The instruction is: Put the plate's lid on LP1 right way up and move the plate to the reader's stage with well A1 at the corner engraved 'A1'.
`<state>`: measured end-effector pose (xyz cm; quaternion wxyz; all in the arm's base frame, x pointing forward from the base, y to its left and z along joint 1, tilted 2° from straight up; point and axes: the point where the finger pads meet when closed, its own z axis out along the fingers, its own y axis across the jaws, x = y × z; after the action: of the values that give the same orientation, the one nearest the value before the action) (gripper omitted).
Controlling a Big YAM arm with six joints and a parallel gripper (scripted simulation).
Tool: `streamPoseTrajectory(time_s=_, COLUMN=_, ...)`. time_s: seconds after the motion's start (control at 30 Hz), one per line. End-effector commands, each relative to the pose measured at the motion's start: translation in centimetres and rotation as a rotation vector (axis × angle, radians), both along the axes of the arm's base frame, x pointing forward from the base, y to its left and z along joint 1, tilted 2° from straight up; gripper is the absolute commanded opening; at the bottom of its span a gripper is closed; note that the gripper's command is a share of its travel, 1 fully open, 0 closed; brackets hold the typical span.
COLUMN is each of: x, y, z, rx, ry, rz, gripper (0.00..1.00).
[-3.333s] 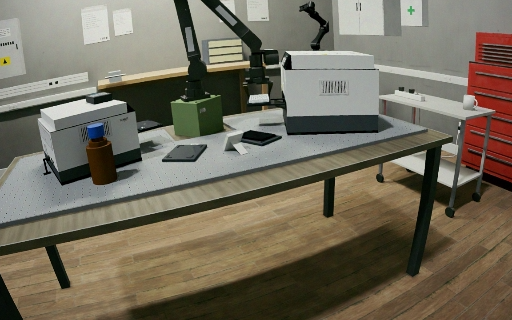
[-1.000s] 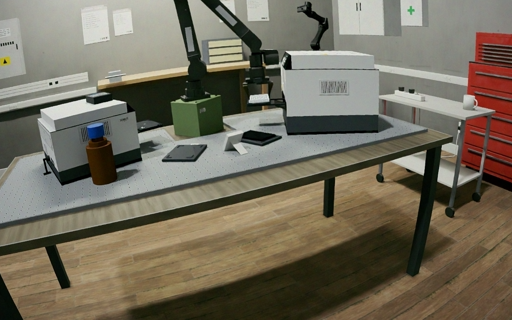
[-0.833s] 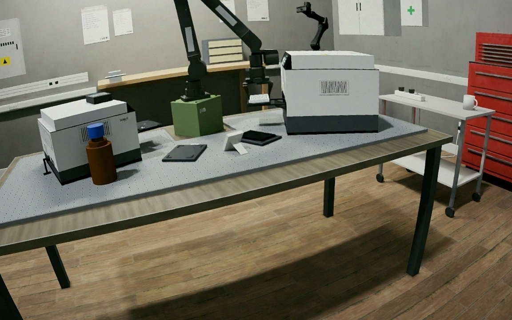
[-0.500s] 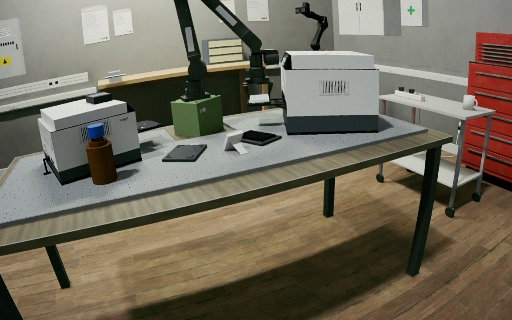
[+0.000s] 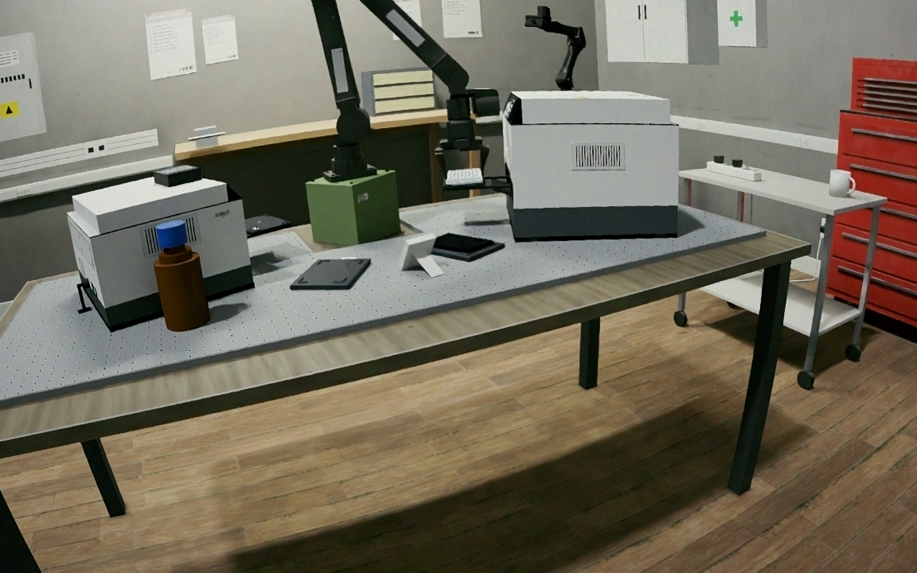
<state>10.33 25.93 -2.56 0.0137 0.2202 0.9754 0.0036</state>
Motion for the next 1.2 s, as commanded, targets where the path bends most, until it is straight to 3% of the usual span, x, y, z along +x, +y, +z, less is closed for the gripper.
streamPoseTrajectory(time_s=0.0, x=0.03, y=-0.59, z=-2.77, rx=-0.027, ry=0.007, rz=-0.001, gripper=0.86)
streamPoseTrajectory(time_s=1.17, x=-0.02, y=-0.85, z=-3.19, rx=-0.038, ry=0.012, rz=-0.002, gripper=0.86)
